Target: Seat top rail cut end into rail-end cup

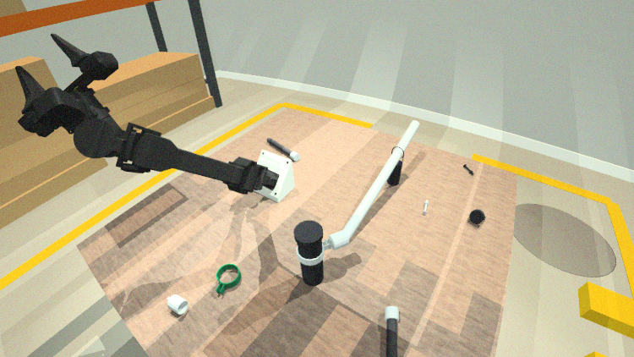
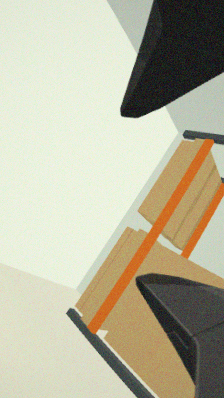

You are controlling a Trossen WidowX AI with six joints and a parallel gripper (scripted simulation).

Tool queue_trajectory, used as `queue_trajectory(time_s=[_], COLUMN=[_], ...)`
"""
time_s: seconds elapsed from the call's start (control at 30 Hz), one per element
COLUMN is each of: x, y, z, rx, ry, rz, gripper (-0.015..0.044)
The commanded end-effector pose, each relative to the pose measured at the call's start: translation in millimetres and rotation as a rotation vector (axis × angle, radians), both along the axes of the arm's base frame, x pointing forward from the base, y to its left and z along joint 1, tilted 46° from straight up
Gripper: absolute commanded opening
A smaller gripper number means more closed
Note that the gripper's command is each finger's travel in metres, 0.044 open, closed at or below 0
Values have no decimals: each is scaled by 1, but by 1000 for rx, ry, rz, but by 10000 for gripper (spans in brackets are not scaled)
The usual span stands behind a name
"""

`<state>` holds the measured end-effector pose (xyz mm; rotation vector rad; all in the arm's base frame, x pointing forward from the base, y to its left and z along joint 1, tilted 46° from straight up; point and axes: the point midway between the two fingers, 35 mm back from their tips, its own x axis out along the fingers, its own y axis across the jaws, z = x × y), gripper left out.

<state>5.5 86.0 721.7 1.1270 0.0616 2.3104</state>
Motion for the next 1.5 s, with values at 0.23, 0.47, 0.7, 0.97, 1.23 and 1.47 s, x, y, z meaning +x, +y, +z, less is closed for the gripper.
queue_trajectory(time_s=[0.23,0.47,0.7,0.97,1.23,1.47], x=[-69,-128,-160,-156,-107,-36], y=[-19,-68,-141,-240,-327,-383], z=[-10,-26,-48,-80,-117,-153], rx=[-1,26,85,200,356,528], ry=[-112,-234,-356,-496,-615,-699], rz=[272,556,834,1149,1424,1638], gripper=[440,440,440,440,440,440])
